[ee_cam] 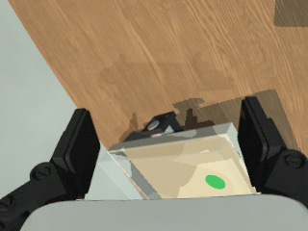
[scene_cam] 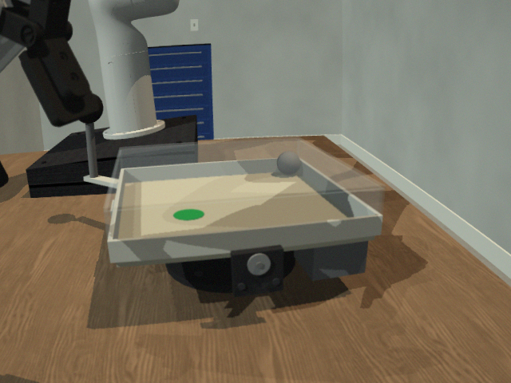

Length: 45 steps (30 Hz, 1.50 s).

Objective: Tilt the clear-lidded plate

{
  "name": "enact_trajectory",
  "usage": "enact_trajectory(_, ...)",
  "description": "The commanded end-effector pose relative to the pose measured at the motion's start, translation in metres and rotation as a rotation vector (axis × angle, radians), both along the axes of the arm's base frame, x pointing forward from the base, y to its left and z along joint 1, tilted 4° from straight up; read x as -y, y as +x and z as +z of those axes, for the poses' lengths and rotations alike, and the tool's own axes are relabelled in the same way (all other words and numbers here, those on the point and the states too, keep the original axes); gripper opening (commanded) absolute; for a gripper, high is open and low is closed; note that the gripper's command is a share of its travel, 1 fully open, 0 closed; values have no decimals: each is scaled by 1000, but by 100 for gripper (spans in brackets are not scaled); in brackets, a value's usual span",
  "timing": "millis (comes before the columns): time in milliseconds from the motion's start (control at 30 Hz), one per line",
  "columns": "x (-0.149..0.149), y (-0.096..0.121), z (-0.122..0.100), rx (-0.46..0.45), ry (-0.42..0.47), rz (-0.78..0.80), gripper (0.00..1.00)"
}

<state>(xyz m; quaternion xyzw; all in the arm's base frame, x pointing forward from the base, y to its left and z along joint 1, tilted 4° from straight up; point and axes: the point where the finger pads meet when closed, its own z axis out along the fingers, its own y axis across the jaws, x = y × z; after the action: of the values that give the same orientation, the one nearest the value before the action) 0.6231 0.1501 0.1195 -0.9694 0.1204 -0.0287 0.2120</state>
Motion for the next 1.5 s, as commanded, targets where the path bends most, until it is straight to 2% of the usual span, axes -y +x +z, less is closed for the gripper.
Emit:
enact_trajectory(0, 0, 1, 3, 5, 1, 0, 100)
enact_trajectory(633, 0, -3, 5, 1, -5, -2, 100)
enact_trajectory(700, 3, -16, 12, -12, -24, -11, 100)
enact_trajectory(800, 10, -53, 28, -45, -76, -35, 100)
enact_trajectory(1133, 11, -57, 30, -49, -83, -38, 100)
enact_trajectory(1200, 21, -99, 43, -78, -142, -67, 100)
enact_trajectory(1233, 25, -113, 46, -86, -160, -77, 100)
enact_trajectory(1467, 31, -135, 51, -97, -191, -93, 100)
